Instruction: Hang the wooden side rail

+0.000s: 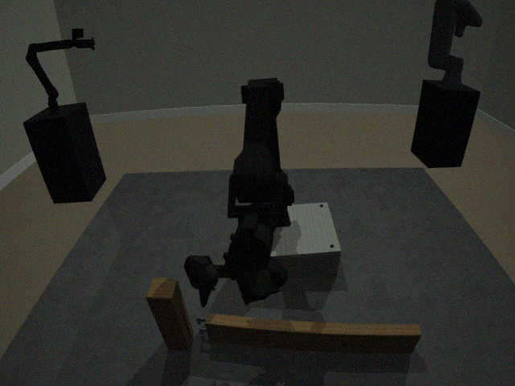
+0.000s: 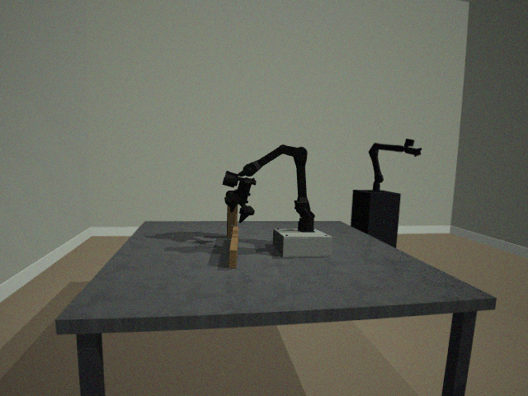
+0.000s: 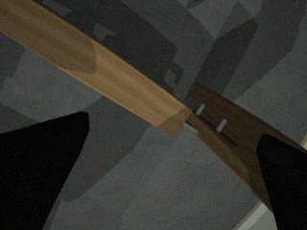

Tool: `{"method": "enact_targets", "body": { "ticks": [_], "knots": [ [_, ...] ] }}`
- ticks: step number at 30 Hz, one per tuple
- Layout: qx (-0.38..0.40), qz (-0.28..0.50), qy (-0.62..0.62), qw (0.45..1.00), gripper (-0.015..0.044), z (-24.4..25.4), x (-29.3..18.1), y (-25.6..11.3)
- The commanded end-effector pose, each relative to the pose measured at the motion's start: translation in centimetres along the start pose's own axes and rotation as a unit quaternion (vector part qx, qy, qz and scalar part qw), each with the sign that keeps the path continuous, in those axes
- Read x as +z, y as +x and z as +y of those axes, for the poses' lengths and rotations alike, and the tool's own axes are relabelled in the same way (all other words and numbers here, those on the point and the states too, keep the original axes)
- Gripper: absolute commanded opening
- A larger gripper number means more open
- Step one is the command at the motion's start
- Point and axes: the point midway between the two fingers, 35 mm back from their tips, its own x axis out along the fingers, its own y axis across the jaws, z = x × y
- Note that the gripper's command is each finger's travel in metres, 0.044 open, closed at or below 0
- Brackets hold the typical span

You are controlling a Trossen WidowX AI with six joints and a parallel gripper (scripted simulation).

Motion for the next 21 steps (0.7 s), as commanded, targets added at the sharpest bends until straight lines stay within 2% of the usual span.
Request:
{"method": "enact_targets", "body": {
  "ticks": [1, 7, 14, 21],
  "knots": [
    [0.055, -0.006, -0.130, 0.990, 0.0440, 0.1, 0.6, -0.2],
    [0.120, -0.035, -0.290, 0.949, 0.0440, 0.3, 1.1, -0.8],
    [0.180, -0.095, -0.452, 0.868, 0.0440, 0.5, 1.6, -1.9],
    [0.185, -0.102, -0.466, 0.859, 0.0440, 0.5, 1.6, -2.0]
  ]
}}
